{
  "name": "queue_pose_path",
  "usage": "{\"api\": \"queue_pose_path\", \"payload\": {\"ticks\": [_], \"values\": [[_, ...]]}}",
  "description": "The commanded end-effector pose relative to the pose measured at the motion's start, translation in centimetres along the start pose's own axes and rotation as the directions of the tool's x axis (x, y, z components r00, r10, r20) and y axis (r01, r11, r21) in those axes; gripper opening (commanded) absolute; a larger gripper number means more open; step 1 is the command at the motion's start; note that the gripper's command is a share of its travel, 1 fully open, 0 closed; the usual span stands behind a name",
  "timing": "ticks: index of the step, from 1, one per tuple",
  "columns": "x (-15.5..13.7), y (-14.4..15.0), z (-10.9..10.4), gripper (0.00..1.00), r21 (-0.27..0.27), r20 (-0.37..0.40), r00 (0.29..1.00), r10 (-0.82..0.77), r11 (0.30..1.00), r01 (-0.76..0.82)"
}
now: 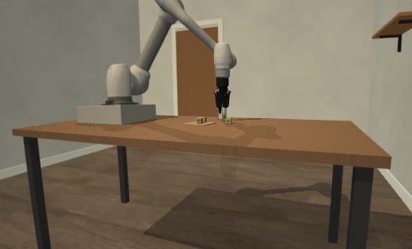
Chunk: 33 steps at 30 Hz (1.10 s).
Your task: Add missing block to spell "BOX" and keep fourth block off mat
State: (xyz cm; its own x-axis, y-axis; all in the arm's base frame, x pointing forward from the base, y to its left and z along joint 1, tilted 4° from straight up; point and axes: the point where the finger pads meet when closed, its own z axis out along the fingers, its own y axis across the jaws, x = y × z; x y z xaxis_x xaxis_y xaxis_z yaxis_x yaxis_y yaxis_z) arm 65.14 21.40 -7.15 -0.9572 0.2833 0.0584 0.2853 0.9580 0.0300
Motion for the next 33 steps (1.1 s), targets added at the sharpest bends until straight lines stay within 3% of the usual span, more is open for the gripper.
{"api": "queue_pose_path", "payload": {"ticks": [1, 9, 33], "values": [[0.1, 0.3, -2.7, 0.16, -0.004, -0.001, 1.000, 0.007, 1.000, -0.007], [0.1, 0.3, -8.0, 0.16, -0.004, -0.001, 1.000, 0.007, 1.000, -0.007], [0.1, 0.3, -8.7, 0.16, -0.004, -0.001, 1.000, 0.007, 1.000, -0.007]]}}
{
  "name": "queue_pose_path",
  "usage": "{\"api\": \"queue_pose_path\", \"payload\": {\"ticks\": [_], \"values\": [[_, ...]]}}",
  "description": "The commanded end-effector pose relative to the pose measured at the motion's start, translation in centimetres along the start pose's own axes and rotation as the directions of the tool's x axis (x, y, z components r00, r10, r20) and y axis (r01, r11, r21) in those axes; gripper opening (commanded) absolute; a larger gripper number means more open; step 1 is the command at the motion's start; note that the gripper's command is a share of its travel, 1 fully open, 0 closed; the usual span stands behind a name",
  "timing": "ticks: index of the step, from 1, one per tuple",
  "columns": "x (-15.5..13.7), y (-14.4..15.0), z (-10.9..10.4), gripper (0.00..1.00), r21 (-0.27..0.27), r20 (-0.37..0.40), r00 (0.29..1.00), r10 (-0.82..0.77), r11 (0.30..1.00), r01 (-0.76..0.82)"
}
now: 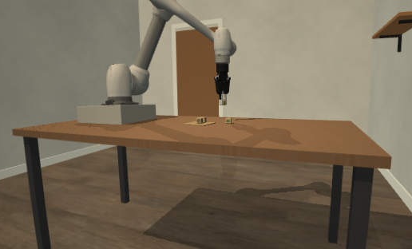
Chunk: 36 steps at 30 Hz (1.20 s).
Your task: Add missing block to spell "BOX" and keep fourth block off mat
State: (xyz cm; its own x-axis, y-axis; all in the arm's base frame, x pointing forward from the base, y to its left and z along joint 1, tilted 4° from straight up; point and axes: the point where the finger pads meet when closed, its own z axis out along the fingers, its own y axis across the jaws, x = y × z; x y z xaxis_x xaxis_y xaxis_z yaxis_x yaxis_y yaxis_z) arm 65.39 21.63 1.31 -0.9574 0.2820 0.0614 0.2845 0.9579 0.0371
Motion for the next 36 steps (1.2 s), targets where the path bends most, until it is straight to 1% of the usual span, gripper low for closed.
{"api": "queue_pose_path", "payload": {"ticks": [1, 24, 26, 27, 29, 30, 36], "values": [[-0.2, -0.3, -0.3, 0.16, 0.003, 0.002, 1.000, 0.008, 1.000, -0.008], [-0.3, -0.3, -0.3, 0.16, 0.003, 0.002, 1.000, 0.011, 1.000, -0.011], [-0.5, -1.5, -0.3, 0.16, 0.003, 0.003, 0.998, 0.068, 0.998, -0.068], [-0.8, -2.8, -0.4, 0.16, 0.003, 0.003, 0.991, 0.135, 0.991, -0.135], [-0.8, -2.8, -0.4, 0.16, 0.003, 0.003, 0.991, 0.135, 0.991, -0.135], [-1.1, -4.3, -0.4, 0.16, 0.003, 0.004, 0.978, 0.207, 0.978, -0.207], [-1.5, -7.4, -0.5, 0.16, 0.002, 0.004, 0.934, 0.357, 0.934, -0.357]]}}
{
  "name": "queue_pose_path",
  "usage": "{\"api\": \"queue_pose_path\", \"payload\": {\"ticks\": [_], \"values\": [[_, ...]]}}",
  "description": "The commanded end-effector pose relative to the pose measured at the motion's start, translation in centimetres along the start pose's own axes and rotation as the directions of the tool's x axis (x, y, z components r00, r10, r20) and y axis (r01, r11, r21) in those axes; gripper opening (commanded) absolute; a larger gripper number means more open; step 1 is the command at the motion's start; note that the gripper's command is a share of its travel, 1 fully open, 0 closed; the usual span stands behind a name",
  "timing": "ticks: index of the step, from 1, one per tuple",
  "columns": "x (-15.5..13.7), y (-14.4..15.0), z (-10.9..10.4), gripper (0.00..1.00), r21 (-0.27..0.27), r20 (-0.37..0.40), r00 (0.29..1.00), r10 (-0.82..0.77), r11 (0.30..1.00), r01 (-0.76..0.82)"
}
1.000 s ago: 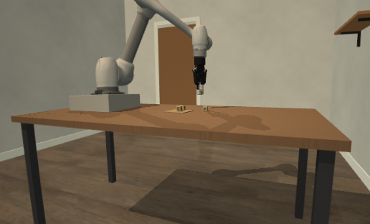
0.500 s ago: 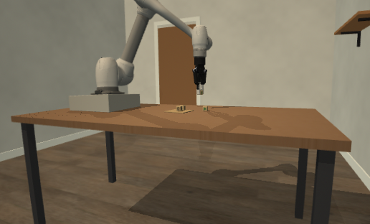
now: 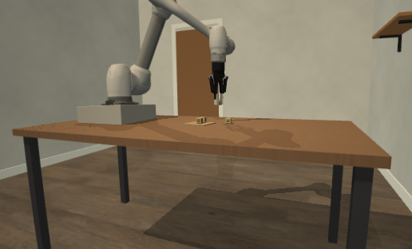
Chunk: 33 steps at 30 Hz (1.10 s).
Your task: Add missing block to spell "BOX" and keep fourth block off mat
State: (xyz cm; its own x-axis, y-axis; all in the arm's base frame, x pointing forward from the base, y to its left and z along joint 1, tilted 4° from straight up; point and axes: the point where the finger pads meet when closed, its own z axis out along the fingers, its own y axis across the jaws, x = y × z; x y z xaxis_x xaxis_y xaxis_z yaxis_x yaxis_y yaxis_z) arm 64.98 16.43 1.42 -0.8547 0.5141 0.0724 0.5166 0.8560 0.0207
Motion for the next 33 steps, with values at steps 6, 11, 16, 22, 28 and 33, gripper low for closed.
{"api": "queue_pose_path", "payload": {"ticks": [6, 11, 16, 22, 28, 33], "values": [[-2.2, -5.2, -0.2, 0.16, 0.001, 0.008, 0.962, 0.274, 0.962, -0.274], [-2.9, -7.6, -0.3, 0.16, 0.000, 0.008, 0.919, 0.394, 0.919, -0.394], [-3.6, -10.1, -0.4, 0.16, -0.001, 0.008, 0.858, 0.513, 0.858, -0.513], [-4.2, -13.2, -0.4, 0.16, -0.003, 0.007, 0.761, 0.649, 0.761, -0.649], [-4.6, -16.0, -0.4, 0.16, -0.004, 0.007, 0.655, 0.756, 0.655, -0.756], [-4.9, -18.1, -0.4, 0.16, -0.004, 0.006, 0.562, 0.827, 0.562, -0.827]]}}
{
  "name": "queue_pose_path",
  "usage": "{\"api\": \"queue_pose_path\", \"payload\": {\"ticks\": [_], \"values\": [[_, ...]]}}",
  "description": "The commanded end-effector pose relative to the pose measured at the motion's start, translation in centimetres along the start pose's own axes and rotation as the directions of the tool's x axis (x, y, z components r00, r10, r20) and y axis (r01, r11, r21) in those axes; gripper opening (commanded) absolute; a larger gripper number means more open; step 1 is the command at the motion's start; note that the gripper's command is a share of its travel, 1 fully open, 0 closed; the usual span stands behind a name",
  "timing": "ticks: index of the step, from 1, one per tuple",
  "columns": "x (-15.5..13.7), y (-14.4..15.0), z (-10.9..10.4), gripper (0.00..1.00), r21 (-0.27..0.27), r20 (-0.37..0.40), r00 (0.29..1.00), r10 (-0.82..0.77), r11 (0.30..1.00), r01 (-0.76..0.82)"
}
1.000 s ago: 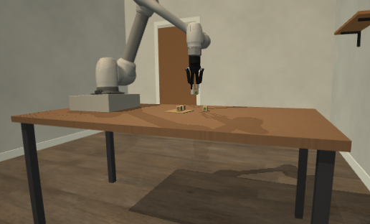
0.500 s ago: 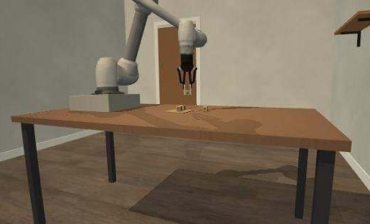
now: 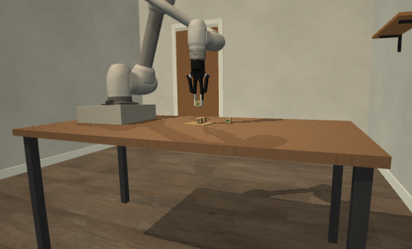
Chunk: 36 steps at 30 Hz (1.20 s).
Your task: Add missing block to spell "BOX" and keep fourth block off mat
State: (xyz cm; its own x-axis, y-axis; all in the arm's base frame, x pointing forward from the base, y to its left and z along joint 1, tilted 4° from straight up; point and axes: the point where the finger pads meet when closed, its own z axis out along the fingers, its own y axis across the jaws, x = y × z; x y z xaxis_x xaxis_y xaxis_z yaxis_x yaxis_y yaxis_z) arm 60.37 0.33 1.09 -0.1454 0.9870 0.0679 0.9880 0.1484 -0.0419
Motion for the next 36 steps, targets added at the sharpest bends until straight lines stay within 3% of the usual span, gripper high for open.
{"api": "queue_pose_path", "payload": {"ticks": [1, 19, 28, 36], "values": [[-1.9, -0.9, -0.1, 0.16, -0.004, 0.012, 0.995, 0.096, 0.995, -0.096], [-1.9, -0.9, 0.4, 0.16, -0.004, 0.012, 0.995, 0.097, 0.995, -0.096], [-1.9, -0.9, 2.9, 0.16, -0.004, 0.012, 0.995, 0.097, 0.995, -0.096], [-1.9, -0.8, 6.8, 0.16, -0.004, 0.012, 0.995, 0.097, 0.995, -0.096]]}}
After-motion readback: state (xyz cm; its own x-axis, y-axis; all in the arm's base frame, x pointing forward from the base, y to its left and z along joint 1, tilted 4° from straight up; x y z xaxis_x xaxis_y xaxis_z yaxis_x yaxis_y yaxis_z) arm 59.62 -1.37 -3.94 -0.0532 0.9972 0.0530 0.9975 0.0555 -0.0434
